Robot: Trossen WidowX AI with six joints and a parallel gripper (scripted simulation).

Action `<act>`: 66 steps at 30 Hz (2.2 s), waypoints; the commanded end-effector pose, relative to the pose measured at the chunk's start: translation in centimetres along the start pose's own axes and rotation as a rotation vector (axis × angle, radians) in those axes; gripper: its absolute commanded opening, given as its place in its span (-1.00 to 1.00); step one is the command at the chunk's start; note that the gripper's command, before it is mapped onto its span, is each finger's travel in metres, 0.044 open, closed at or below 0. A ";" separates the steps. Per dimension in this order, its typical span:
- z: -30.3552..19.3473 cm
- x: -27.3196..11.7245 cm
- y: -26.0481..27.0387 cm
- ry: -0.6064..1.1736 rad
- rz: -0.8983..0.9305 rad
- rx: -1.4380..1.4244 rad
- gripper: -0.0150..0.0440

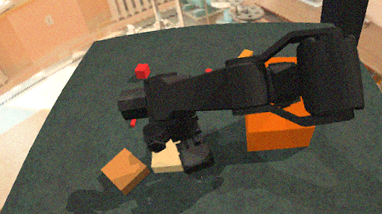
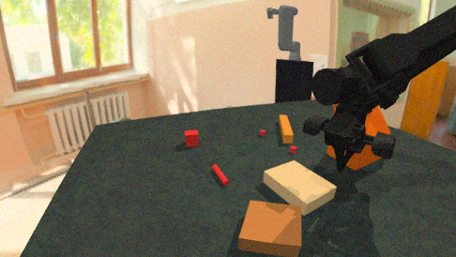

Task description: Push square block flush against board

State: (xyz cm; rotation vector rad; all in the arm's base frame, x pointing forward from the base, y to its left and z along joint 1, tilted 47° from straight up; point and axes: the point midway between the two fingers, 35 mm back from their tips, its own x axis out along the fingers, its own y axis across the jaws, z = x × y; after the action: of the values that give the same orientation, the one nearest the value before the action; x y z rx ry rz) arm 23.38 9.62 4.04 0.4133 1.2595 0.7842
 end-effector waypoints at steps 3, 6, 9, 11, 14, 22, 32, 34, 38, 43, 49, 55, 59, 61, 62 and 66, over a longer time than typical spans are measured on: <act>-1.4 0.0 -0.4 -0.008 0.004 0.233 -0.49; -1.7 0.0 -0.5 -0.008 0.005 0.284 -0.49; -1.7 0.0 -0.5 -0.008 0.005 0.284 -0.49; -1.7 0.0 -0.5 -0.008 0.005 0.284 -0.49; -1.6 1.6 -0.7 -0.007 0.002 0.284 -0.49; -1.8 5.5 -0.4 -0.008 0.007 0.285 -0.49; -1.4 5.5 -0.5 -0.008 0.007 0.285 -0.49; -1.2 5.5 -0.6 -0.008 0.007 0.285 -0.49; -0.9 5.5 -0.6 -0.008 0.007 0.285 -0.49; -0.5 5.5 -0.7 -0.009 0.007 0.285 -0.49; -0.1 5.5 -0.8 -0.009 0.007 0.284 -0.49; 0.4 5.5 -0.9 -0.009 0.007 0.284 -0.49; 0.6 5.5 -1.0 -0.009 0.007 0.284 -0.49; 0.8 5.5 -1.0 -0.009 0.007 0.284 -0.49; 0.9 5.5 -1.0 -0.009 0.007 0.284 -0.49; 1.2 5.5 -1.1 -0.009 0.007 0.284 -0.49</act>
State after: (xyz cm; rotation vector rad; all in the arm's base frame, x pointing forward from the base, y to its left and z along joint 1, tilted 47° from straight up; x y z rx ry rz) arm 24.92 12.98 -0.06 0.6548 1.3665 0.6069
